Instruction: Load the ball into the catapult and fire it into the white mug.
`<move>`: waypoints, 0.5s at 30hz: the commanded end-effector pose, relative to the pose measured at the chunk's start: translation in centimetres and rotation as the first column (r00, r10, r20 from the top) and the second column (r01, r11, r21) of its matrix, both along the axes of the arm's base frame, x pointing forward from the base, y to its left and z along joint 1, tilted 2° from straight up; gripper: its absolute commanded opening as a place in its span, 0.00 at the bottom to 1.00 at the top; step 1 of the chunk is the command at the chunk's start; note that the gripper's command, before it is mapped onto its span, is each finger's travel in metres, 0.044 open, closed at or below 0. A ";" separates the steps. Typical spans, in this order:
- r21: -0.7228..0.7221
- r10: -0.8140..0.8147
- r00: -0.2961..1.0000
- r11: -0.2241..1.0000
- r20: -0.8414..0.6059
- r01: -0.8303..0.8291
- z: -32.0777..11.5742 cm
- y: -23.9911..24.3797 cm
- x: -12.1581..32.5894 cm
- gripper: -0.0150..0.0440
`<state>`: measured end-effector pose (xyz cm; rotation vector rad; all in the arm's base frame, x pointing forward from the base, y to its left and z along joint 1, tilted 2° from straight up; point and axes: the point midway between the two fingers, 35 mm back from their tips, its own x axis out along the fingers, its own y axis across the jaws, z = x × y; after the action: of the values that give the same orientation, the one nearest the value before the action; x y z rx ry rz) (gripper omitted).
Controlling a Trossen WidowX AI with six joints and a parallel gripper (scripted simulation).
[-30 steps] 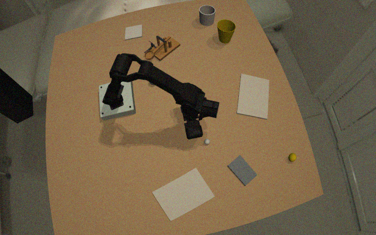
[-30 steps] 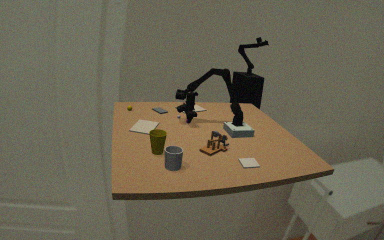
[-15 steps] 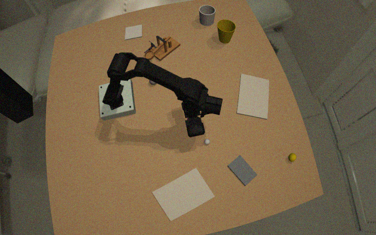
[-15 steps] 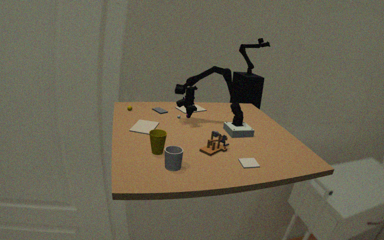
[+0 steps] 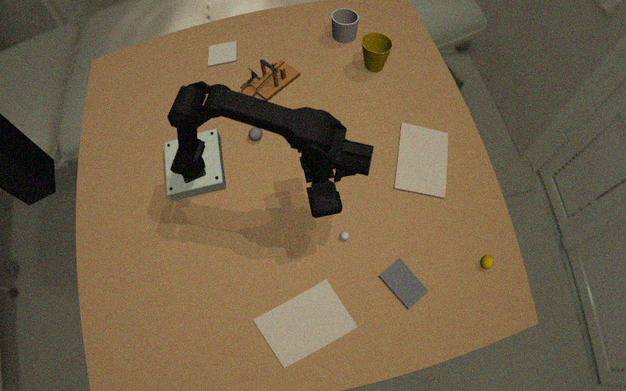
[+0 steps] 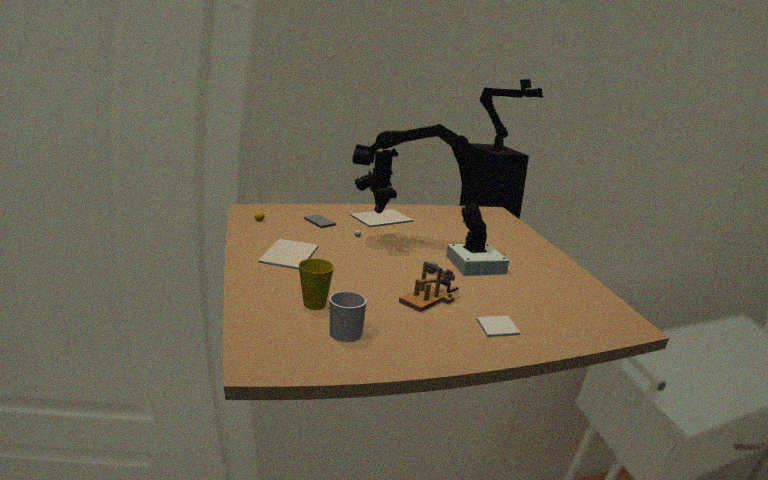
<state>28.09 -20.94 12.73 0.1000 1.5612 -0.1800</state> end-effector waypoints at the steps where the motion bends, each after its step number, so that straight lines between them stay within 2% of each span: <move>1: 0.000 0.009 1.000 1.000 0.003 -0.009 0.4 0.4 0.2 0.25; 15: 0.052 0.124 0.991 0.991 -0.047 -0.122 -0.9 8.4 3.3 0.25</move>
<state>31.08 -14.13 12.32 0.0401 1.5975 -0.0719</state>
